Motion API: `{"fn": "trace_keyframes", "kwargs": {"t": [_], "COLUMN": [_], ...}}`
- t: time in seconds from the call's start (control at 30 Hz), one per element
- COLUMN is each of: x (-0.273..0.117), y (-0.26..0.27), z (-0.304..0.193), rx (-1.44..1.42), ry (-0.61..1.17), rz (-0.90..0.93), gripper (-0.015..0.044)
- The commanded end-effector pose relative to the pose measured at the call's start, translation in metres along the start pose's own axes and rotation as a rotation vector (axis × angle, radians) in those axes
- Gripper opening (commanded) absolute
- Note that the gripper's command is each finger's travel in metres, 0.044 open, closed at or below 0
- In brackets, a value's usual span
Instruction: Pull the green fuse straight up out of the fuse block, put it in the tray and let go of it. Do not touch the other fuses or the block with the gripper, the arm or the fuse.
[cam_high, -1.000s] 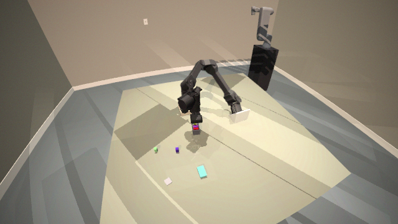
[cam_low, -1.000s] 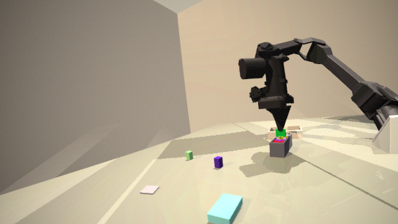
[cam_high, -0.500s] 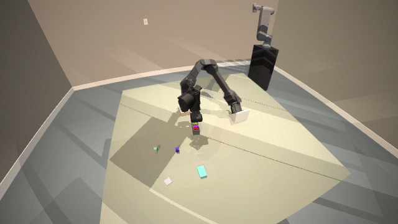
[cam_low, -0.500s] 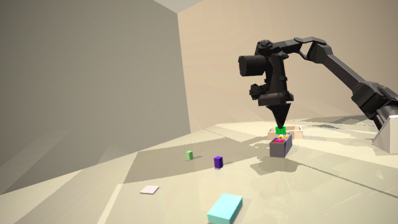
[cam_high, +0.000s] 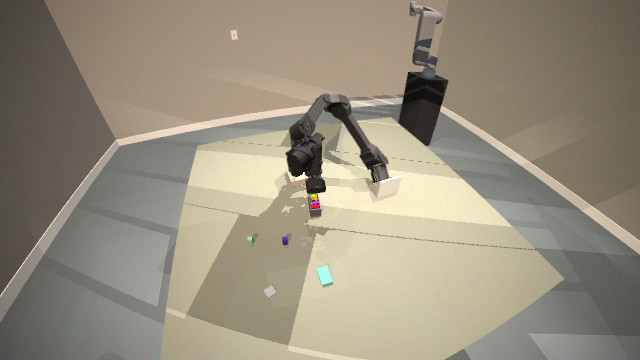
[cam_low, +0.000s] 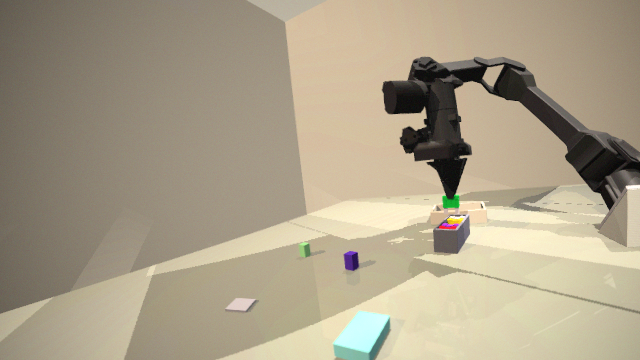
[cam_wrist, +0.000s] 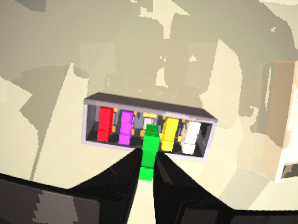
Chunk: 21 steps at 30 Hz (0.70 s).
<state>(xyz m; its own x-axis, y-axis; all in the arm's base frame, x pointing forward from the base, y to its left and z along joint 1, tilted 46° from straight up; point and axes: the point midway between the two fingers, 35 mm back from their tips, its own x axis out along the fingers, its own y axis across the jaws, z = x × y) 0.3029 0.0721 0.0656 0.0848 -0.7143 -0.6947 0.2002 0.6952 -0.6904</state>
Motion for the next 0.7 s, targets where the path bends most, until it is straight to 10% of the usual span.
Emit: {"fn": "trace_keyframes", "kwargs": {"t": [0.0, 0.67], "x": [-0.006, -0.012], "y": [0.001, -0.106], "z": [-0.001, 0.031], "rx": [0.002, -0.002], "ry": [0.007, 0.007], "rz": [0.001, 0.013], "gripper": [0.0, 0.0]}}
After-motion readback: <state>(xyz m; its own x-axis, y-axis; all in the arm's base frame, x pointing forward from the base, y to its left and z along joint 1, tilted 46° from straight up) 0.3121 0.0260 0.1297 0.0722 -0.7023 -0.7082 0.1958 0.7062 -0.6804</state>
